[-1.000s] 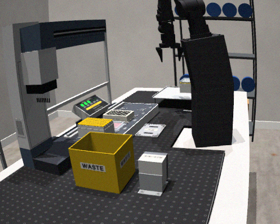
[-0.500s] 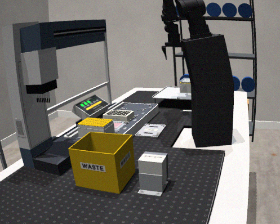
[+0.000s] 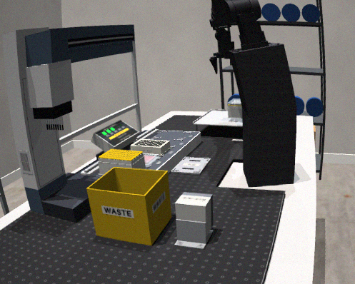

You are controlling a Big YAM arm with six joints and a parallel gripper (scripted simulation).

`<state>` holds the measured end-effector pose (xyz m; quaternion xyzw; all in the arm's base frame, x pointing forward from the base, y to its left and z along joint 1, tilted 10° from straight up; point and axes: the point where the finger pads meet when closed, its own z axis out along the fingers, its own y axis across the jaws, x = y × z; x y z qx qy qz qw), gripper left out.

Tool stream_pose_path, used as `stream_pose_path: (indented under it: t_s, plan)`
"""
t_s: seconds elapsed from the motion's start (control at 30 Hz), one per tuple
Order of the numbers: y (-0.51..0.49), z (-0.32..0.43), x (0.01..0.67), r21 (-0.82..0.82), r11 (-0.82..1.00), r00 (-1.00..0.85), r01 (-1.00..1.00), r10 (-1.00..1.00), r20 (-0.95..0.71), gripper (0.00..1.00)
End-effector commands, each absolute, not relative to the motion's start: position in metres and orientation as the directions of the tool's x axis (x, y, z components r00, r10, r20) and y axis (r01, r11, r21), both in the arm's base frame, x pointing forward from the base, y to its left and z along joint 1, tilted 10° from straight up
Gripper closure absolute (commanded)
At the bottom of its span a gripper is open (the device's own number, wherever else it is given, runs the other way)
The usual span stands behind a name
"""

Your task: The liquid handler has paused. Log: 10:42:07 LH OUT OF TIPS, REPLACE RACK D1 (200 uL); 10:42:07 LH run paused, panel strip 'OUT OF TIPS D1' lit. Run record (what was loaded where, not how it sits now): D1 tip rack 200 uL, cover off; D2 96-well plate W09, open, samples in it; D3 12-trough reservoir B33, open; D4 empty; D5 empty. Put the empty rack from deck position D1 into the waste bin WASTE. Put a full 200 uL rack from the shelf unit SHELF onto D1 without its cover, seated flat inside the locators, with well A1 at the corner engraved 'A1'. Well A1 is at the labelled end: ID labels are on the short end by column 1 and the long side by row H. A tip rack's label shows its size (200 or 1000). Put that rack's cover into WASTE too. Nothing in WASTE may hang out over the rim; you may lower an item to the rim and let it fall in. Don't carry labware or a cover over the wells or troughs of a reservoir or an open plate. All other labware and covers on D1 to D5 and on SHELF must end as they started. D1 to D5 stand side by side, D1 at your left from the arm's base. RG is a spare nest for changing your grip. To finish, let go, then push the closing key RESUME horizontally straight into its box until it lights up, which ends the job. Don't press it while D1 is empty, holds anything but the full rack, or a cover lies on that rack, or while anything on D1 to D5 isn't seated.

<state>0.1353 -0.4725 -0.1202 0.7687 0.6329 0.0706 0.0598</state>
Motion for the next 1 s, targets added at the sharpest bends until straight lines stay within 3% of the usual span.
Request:
stream_pose_path:
  t_s: [0.0, 0.97]
  plan:
    - [-0.491, -0.128, 0.129, 0.174, -0.255, 0.250, 0.951, 0.967, 0.054, 0.00]
    - [-0.617, -0.135, 0.087, 0.176, -0.233, 0.230, 0.956, 0.972, 0.043, 0.00]
